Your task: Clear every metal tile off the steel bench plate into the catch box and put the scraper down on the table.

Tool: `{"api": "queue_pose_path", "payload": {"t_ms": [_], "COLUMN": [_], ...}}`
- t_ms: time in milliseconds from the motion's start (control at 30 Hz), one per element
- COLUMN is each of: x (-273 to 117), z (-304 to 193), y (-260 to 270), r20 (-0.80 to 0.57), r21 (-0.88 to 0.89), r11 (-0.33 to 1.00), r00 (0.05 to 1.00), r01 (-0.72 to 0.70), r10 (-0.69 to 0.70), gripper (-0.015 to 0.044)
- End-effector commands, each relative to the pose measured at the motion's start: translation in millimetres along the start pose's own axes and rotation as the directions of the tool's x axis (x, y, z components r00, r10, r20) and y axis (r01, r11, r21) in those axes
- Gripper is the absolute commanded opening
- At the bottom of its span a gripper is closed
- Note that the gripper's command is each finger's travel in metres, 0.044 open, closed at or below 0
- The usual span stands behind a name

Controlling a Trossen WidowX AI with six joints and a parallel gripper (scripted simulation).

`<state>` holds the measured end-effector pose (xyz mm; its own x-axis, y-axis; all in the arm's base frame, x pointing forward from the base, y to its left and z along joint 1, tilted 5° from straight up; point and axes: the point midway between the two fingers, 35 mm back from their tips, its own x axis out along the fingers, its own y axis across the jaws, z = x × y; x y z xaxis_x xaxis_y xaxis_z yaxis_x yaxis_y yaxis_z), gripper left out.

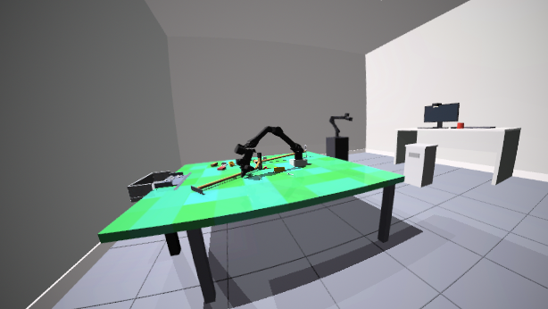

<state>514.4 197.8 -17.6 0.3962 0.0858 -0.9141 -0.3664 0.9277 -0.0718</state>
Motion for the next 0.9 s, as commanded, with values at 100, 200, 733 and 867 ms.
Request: {"api": "queue_pose_path", "payload": {"t_ms": [100, 200, 733, 867], "x": [-0.3, 0.2, 2.5, 3.0], "z": [5.6, 6.9, 12.9, 14.3], "y": [-6.7, -9.4, -24.0, -27.6], "r20": [0.006, 0.006, 0.006, 0.006], "r21": [-0.004, -0.004, -0.004, -0.004], "r11": [1.000, 1.000, 1.000, 1.000], "r00": [1.000, 1.000, 1.000, 1.000], "r01": [0.000, 0.000, 0.001, 0.001], "r10": [0.000, 0.000, -0.001, -0.001], "gripper": [0.0000, 0.0000, 0.0000, 0.0000]}}
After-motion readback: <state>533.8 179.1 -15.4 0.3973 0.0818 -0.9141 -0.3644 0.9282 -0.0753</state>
